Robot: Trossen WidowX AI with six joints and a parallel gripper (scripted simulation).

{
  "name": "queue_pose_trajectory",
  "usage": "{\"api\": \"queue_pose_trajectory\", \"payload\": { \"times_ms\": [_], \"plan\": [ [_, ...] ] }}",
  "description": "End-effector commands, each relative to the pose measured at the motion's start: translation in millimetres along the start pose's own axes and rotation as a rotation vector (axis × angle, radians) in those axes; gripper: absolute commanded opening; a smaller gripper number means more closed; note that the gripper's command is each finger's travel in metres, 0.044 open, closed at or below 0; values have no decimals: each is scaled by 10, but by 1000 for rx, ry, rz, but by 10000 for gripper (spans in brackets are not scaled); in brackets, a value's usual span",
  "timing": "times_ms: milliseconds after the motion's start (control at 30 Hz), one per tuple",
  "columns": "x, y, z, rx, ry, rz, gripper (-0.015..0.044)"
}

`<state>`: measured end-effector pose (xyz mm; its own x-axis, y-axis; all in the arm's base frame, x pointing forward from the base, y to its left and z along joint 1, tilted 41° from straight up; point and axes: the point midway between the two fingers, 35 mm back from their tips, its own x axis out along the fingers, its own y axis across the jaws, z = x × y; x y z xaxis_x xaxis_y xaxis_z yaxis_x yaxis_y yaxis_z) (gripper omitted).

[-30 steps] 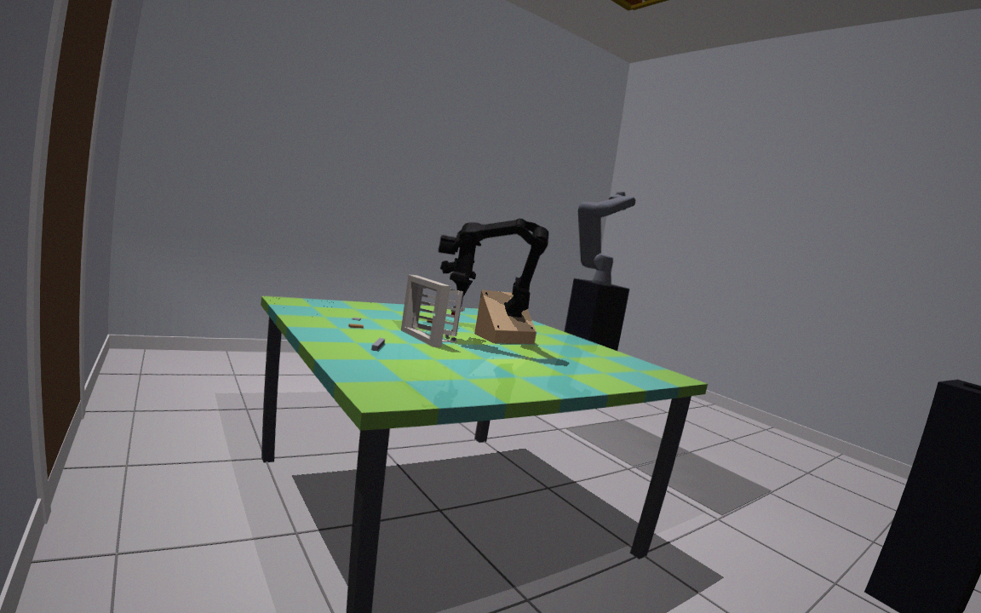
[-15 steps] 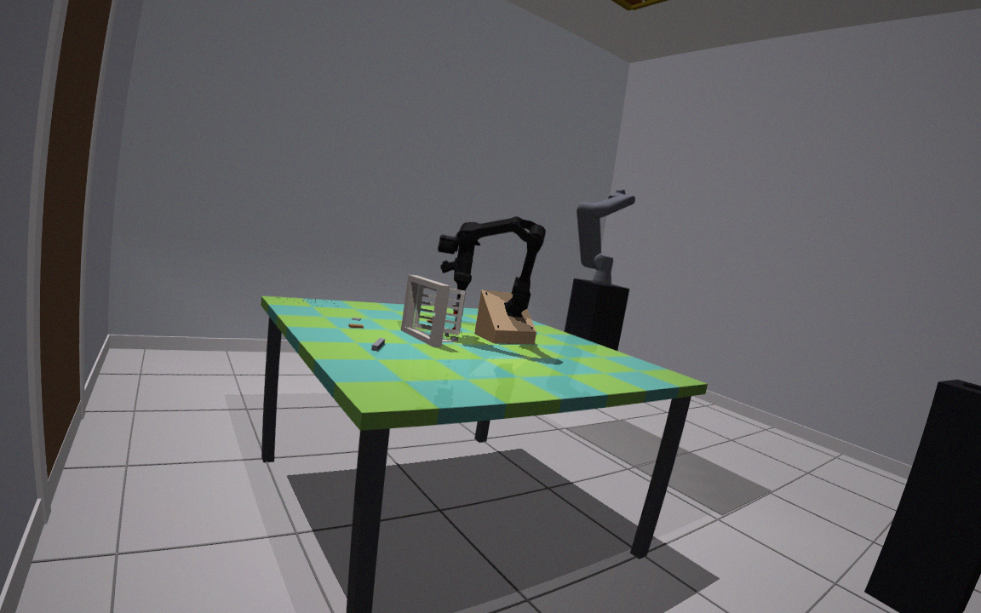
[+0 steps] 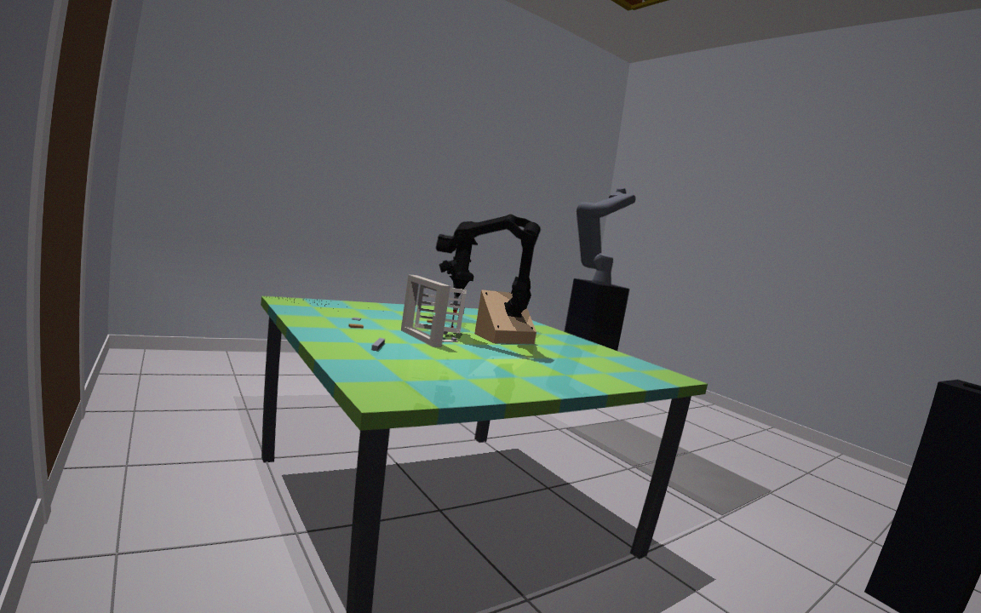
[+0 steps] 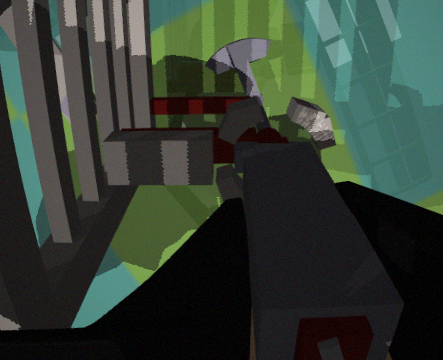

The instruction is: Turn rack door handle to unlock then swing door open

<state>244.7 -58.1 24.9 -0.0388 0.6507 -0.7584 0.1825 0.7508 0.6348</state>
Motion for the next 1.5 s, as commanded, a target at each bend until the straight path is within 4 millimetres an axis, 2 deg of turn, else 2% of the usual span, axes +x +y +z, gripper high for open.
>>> {"api": "queue_pose_trajectory", "payload": {
  "times_ms": [0, 467, 933, 1433, 1467],
  "plan": [
    [-2, -99, 30, -76, 1, -1, 10],
    [-5, -412, 149, -298, 0, -3, 10],
    [-10, -708, 351, -535, 0, -5, 10],
    [-10, -729, 367, -554, 0, -5, 10],
    [-10, -729, 367, -554, 0, -5, 36]
  ]
}}
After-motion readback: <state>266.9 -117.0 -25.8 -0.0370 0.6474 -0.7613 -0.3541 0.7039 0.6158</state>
